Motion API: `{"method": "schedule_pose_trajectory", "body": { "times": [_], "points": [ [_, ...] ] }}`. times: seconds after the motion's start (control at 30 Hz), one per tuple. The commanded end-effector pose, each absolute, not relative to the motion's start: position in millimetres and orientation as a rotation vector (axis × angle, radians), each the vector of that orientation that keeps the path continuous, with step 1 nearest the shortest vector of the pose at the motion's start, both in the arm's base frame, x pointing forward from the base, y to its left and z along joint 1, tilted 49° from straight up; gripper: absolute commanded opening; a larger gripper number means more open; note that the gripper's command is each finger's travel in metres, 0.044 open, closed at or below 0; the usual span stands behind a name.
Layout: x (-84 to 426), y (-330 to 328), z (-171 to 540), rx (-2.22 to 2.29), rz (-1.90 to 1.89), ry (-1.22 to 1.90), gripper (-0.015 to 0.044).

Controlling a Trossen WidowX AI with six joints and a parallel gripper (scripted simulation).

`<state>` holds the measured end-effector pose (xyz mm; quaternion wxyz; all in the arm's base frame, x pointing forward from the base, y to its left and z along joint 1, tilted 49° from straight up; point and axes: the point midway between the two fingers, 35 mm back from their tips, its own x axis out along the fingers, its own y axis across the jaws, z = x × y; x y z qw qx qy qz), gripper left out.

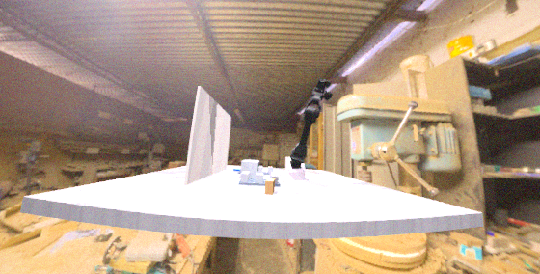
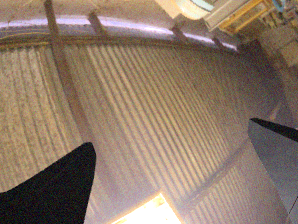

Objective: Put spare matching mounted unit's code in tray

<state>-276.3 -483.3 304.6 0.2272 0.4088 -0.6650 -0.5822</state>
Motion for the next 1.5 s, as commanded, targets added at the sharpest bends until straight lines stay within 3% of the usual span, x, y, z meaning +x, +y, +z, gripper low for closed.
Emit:
{"method": "schedule_pose_trajectory", "body": {
  "times": [0.0, 0.4, 0.73, 1.1, 1.47],
  "points": [
    [-238.8, -501.4, 284.9, 1.208, -1.690, -1.622, 0.0440],
    [-73.9, -539.5, 216.0, 1.393, -1.731, -0.730, 0.0440],
    [62.1, -520.7, 161.6, 1.399, -1.505, -0.021, 0.0440],
    [218.9, -424.4, 108.1, 1.235, -0.932, 0.744, 0.0440],
    [322.7, -273.1, 88.3, 0.974, -0.166, 1.218, 0.0440]
  ]
}}
